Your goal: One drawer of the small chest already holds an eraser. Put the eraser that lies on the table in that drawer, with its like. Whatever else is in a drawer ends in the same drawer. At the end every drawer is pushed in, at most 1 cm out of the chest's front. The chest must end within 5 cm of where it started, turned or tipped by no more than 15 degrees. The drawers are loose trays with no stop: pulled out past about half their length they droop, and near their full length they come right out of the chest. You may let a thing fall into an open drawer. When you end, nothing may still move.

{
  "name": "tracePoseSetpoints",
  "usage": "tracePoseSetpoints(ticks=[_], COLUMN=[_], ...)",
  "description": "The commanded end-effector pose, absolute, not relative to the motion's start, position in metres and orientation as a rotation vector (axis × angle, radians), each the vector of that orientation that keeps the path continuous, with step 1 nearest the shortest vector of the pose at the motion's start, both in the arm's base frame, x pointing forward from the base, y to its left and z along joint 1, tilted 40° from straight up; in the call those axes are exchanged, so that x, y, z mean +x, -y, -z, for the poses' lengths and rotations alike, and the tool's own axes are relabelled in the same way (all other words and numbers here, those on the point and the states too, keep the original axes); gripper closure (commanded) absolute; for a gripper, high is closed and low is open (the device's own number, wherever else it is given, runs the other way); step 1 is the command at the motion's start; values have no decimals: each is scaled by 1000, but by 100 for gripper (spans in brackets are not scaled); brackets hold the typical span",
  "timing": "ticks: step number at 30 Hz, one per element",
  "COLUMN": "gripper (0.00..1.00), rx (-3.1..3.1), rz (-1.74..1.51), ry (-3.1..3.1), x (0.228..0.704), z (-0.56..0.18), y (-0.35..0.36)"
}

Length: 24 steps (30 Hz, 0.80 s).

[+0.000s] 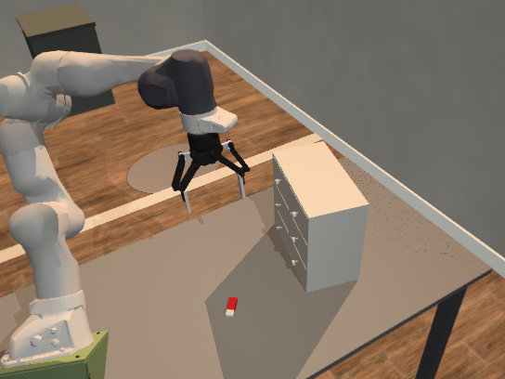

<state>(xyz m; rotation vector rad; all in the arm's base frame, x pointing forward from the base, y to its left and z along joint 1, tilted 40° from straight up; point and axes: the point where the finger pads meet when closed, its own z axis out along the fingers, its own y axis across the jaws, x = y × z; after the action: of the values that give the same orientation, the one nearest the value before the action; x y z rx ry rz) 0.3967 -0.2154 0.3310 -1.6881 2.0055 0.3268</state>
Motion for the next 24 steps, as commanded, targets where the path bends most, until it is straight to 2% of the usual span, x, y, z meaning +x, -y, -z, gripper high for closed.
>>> tracePoseSetpoints(ticks=[1, 24], gripper=[0, 0], rx=[-1799, -1774], rz=[-371, -385], ry=[-1837, -1724], x=[391, 382], z=[-334, -345], y=[203, 219])
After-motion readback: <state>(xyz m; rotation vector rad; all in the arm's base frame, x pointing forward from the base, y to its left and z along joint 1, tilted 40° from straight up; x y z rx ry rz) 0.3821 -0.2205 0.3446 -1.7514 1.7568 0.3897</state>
